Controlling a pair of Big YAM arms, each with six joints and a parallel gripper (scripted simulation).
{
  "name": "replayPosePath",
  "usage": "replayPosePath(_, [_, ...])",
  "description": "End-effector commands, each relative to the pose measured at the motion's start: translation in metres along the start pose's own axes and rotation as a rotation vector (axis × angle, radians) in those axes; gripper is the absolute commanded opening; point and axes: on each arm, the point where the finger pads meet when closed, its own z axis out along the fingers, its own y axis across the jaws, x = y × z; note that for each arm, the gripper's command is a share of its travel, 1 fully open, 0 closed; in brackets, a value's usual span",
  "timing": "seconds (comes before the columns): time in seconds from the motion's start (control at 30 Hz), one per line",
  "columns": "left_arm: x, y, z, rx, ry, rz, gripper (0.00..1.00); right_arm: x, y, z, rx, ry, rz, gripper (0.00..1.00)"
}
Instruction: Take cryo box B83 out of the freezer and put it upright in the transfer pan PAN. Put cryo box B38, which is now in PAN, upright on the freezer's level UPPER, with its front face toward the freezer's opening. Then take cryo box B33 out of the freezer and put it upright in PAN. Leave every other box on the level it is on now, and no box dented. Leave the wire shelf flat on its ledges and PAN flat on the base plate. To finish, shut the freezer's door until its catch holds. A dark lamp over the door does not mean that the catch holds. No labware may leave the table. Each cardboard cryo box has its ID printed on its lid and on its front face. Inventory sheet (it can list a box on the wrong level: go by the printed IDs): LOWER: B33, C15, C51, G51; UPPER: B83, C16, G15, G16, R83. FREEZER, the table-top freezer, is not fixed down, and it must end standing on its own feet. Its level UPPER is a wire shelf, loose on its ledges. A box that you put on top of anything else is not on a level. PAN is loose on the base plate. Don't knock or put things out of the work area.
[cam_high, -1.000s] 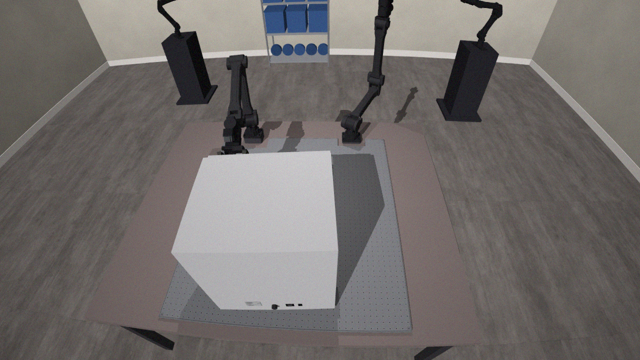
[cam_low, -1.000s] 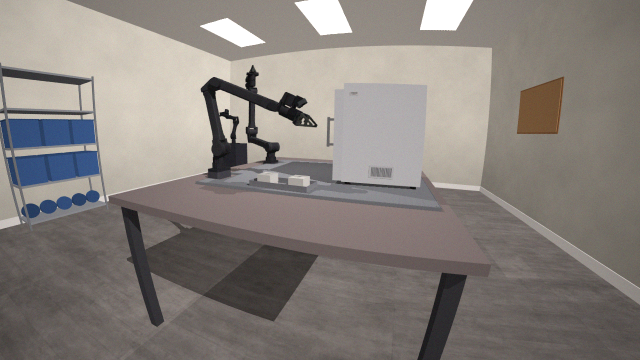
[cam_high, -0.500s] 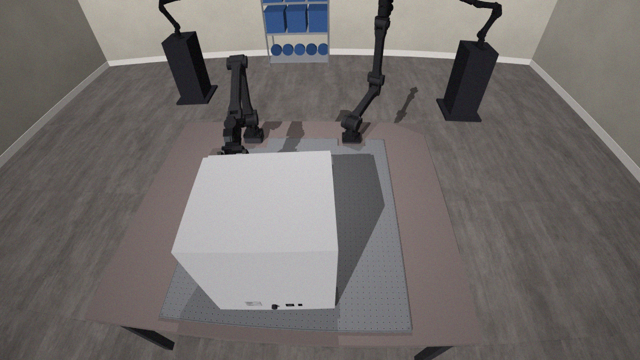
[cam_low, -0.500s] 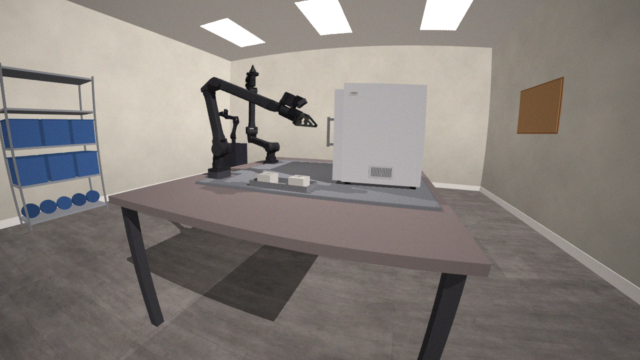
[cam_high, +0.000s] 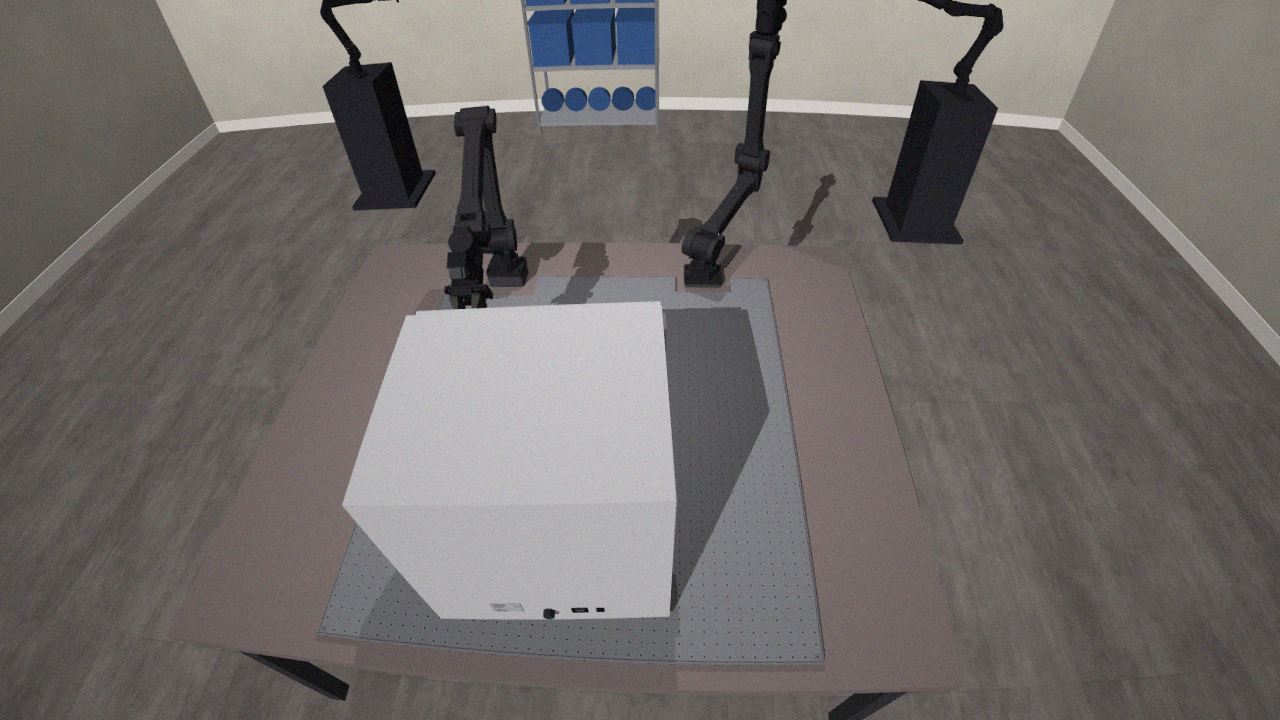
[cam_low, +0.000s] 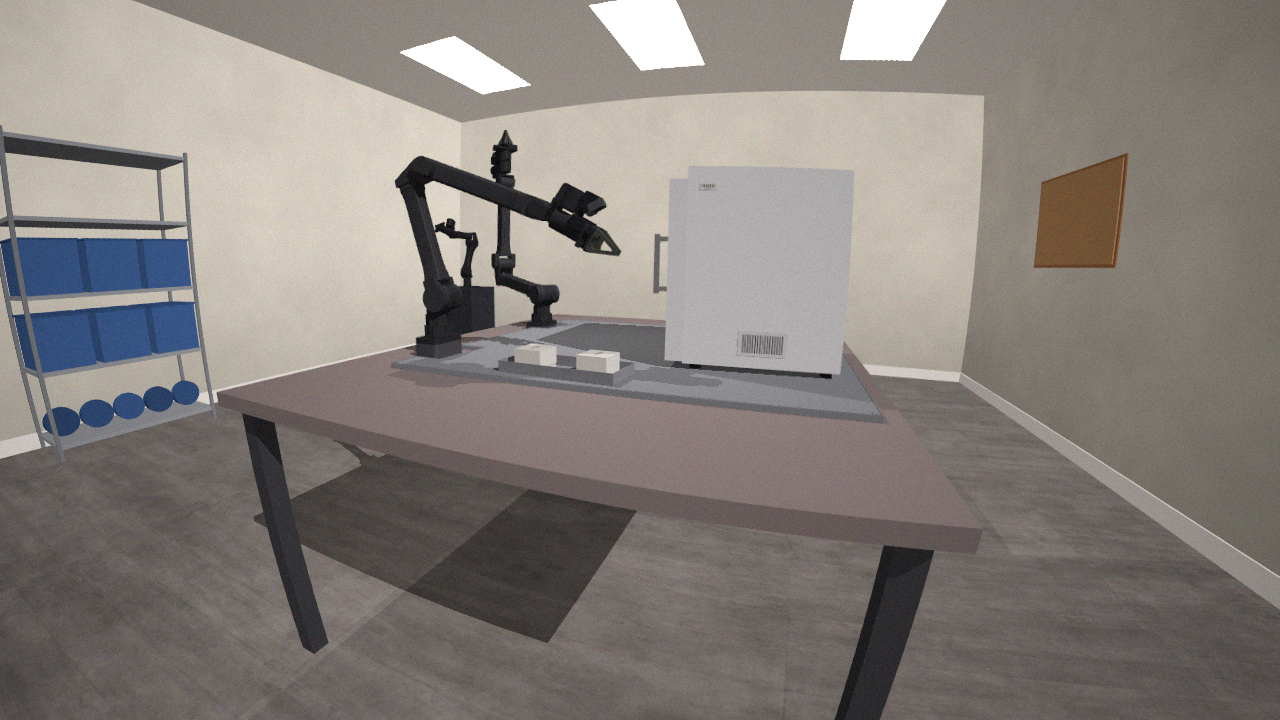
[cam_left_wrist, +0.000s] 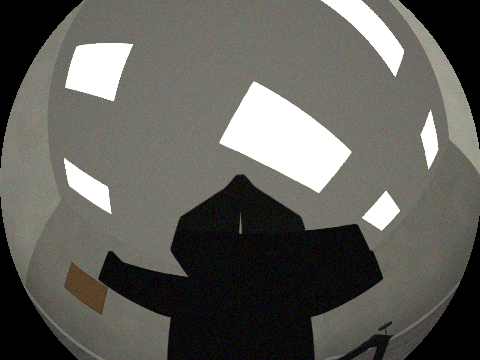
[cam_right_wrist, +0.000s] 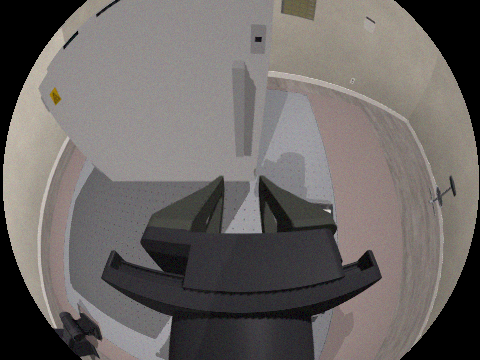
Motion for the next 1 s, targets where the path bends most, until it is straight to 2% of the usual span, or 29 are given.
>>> replayPosePath(0.0, [0.013,0.001,0.001,-0.002,0.037,-0.013,0.00,0.005,-0.011,-0.020,0.011,-0.002,-0.003,0.30])
replayPosePath(0.03, [0.013,0.001,0.001,-0.002,0.037,-0.013,0.00,0.005,-0.011,-0.020,0.011,-0.002,-0.003,0.30])
replayPosePath(0.07, [0.013,0.001,0.001,-0.002,0.037,-0.013,0.00,-0.031,-0.012,-0.031,0.009,-0.014,0.006,0.30])
replayPosePath(0.1, [0.013,0.001,0.001,-0.002,0.037,-0.013,0.00,0.013,-0.014,-0.033,0.011,0.064,0.002,0.30])
replayPosePath(0.23, [0.013,0.001,0.001,-0.002,0.037,-0.013,0.00,0.035,-0.018,-0.056,0.010,0.068,-0.004,0.30])
replayPosePath(0.37, [0.013,0.001,0.001,-0.002,0.037,-0.013,0.00,0.035,-0.018,-0.056,0.010,0.068,-0.004,0.30])
replayPosePath(0.4, [0.013,0.001,0.001,-0.002,0.037,-0.013,0.00,0.005,-0.019,-0.061,0.009,0.071,-0.002,0.30])
replayPosePath(0.43, [0.013,0.001,0.001,-0.002,0.037,-0.013,0.00,0.004,-0.020,-0.073,0.009,0.070,-0.001,0.30])
replayPosePath(0.47, [0.013,0.001,0.001,-0.002,0.037,-0.013,0.00,0.050,-0.022,-0.074,0.010,0.136,-0.003,0.30])
replayPosePath(0.6, [0.013,0.001,0.001,-0.002,0.037,-0.013,0.00,0.065,-0.025,-0.091,0.010,0.137,-0.003,0.30])
replayPosePath(0.63, [0.013,0.001,0.001,-0.002,0.037,-0.013,0.00,0.070,-0.026,-0.098,0.010,0.190,-0.003,0.30])
replayPosePath(0.67, [0.013,0.001,0.001,-0.002,0.037,-0.013,0.00,0.062,-0.028,-0.105,0.009,0.184,-0.002,0.30])
replayPosePath(0.7, [0.013,0.001,0.001,-0.002,0.037,-0.013,0.00,0.080,-0.029,-0.110,0.009,0.205,-0.002,0.30])
replayPosePath(0.8, [0.013,0.001,0.001,-0.002,0.037,-0.013,0.00,0.094,-0.032,-0.127,0.009,0.206,-0.002,0.30])
replayPosePath(0.97, [0.013,0.001,0.001,-0.002,0.037,-0.013,0.00,0.101,-0.032,-0.121,0.009,0.231,-0.002,0.30])
